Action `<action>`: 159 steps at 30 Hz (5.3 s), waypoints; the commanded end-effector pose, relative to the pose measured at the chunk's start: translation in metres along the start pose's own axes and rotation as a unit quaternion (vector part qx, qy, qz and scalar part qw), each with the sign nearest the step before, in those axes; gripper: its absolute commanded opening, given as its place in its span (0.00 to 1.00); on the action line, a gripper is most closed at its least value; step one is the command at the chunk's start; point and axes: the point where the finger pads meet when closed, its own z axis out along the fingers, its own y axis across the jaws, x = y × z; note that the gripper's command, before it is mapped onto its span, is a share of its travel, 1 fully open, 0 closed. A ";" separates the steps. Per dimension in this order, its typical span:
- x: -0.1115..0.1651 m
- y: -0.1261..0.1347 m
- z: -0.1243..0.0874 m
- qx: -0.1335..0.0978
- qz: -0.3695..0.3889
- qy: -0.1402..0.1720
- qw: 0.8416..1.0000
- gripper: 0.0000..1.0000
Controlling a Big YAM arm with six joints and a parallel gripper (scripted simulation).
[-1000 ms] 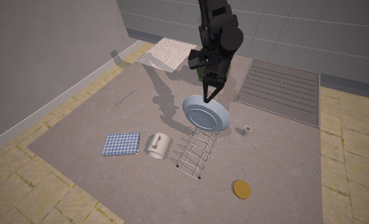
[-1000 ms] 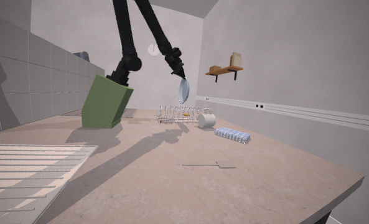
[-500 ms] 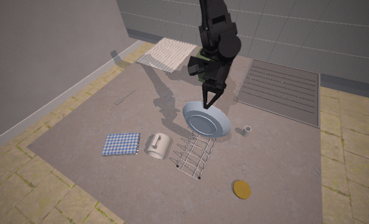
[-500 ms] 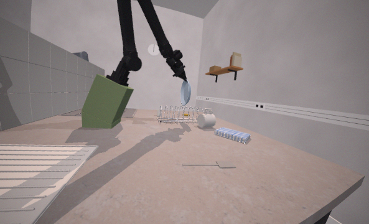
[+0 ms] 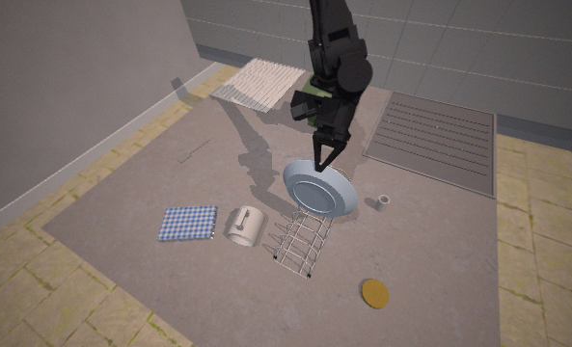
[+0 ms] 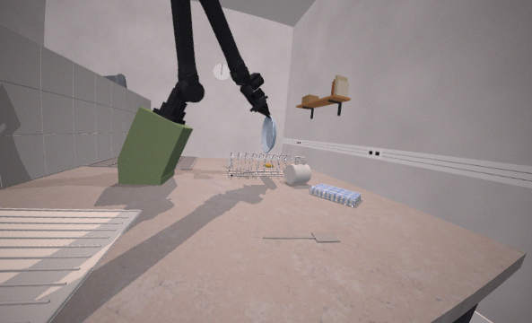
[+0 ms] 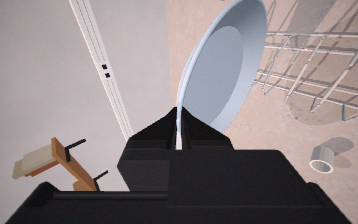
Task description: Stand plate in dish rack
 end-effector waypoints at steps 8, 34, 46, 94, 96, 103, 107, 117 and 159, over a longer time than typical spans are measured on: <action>0.007 0.046 0.000 -0.043 0.024 0.007 0.999 0.00; -0.001 0.008 0.010 -0.027 0.011 0.003 1.000 0.00; 0.001 0.003 0.012 -0.024 0.009 0.004 1.000 0.00; -0.002 -0.028 0.031 -0.014 0.002 0.001 1.000 0.00; -0.002 -0.028 0.031 -0.014 0.002 0.001 1.000 0.00; -0.002 -0.030 0.031 -0.013 0.001 0.001 1.000 0.00; -0.003 -0.039 0.034 -0.005 -0.004 -0.001 1.000 0.00; 0.002 -0.022 0.037 -0.026 0.007 0.005 1.000 0.00; -0.004 -0.066 0.059 -0.003 -0.005 -0.002 1.000 0.00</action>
